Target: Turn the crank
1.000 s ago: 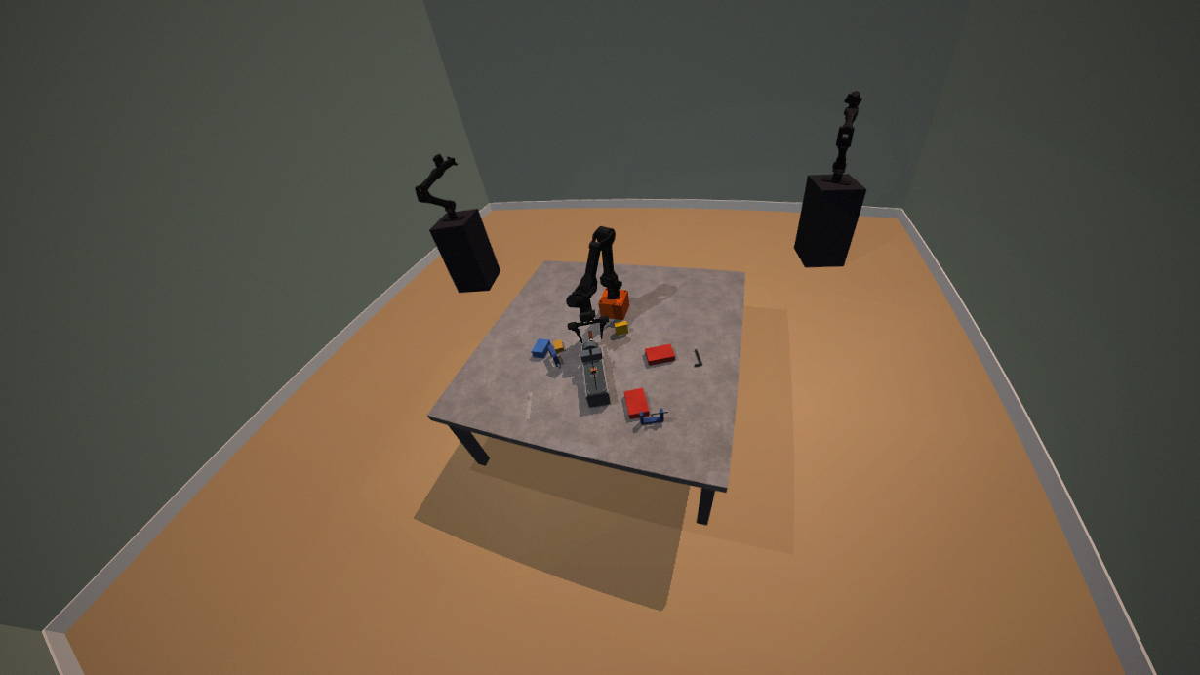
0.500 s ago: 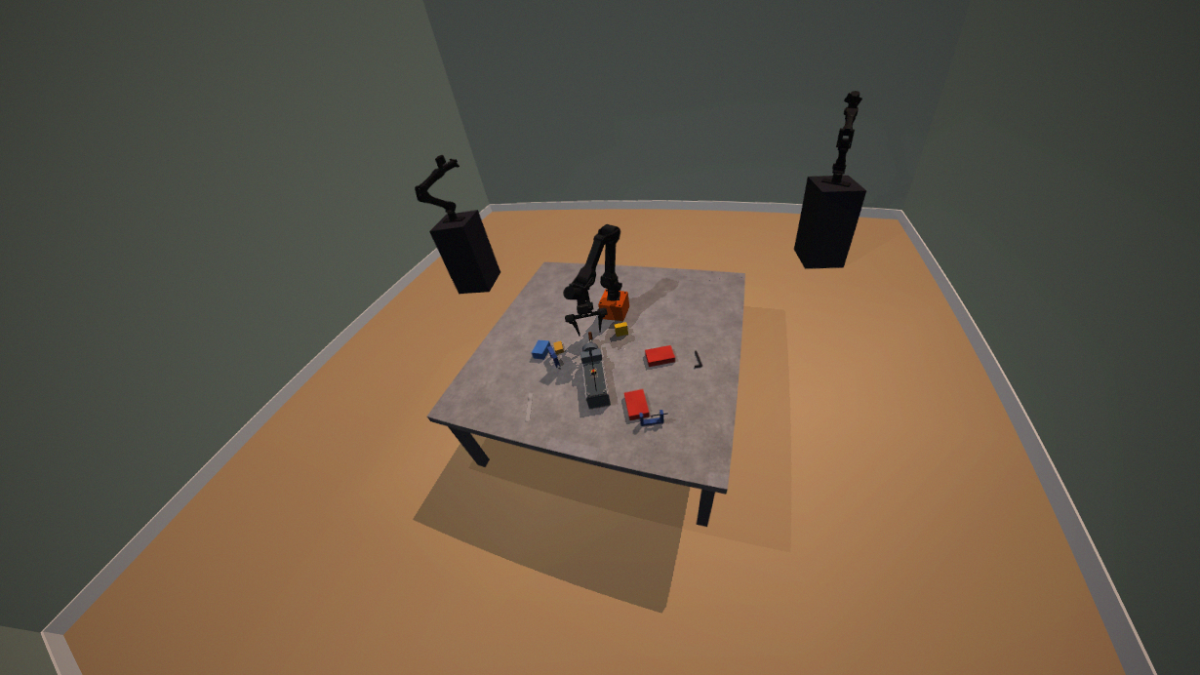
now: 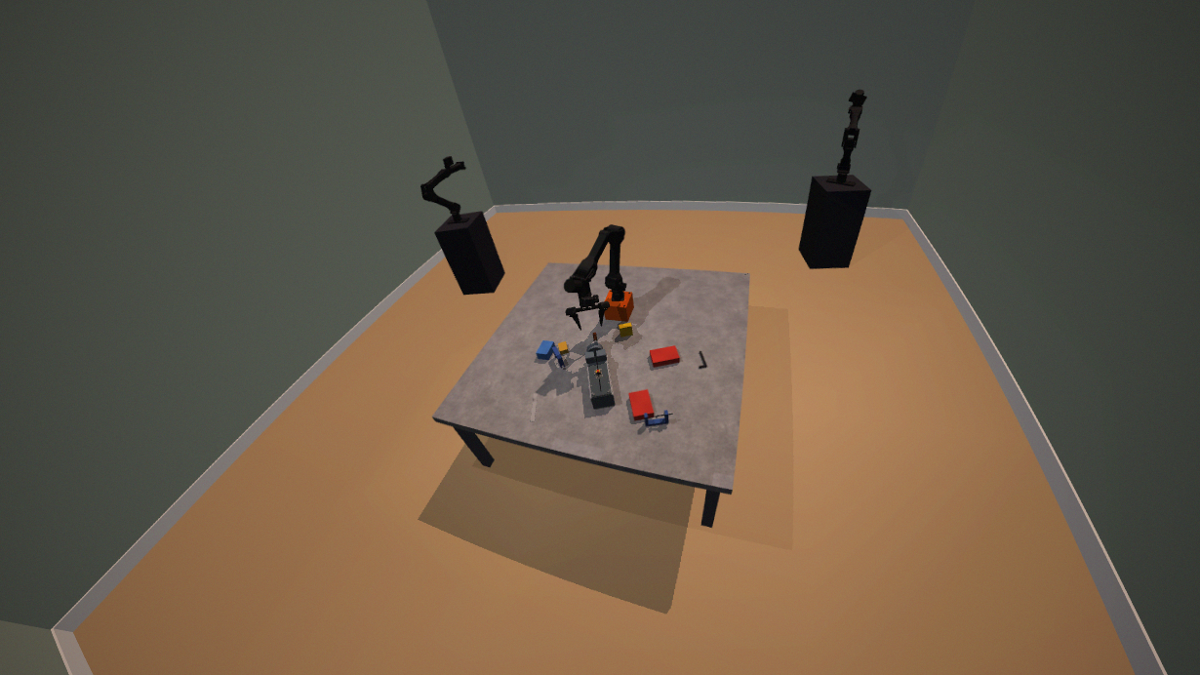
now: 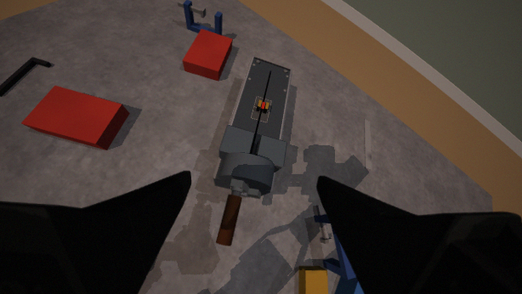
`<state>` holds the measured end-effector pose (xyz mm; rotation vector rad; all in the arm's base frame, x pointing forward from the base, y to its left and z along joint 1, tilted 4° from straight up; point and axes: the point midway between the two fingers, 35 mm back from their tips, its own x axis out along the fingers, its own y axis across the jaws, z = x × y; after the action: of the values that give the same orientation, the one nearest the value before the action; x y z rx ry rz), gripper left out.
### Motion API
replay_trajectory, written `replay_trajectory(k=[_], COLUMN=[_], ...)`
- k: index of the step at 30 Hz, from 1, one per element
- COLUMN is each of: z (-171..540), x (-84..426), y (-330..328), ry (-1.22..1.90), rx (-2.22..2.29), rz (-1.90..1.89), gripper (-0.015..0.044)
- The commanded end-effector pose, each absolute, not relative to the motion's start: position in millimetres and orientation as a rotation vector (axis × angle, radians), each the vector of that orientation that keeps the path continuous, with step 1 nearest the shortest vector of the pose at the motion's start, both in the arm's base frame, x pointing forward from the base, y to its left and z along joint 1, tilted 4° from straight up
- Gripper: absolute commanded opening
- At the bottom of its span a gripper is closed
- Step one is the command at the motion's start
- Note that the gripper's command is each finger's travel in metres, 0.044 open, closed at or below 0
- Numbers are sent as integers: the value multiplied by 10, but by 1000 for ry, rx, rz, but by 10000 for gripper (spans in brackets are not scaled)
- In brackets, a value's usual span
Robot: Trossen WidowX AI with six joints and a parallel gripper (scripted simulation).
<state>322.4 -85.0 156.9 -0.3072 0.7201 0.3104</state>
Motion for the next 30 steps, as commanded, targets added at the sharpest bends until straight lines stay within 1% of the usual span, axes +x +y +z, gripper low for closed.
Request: replay_trajectory(k=[1,17,30], z=[1627,1785,1840], x=[3326,3801,4151], y=[-865,-843,-743], ry=[730,730,628], rx=[-450,-1162,-1719], rz=[367,727,1099], gripper=[440,440,440])
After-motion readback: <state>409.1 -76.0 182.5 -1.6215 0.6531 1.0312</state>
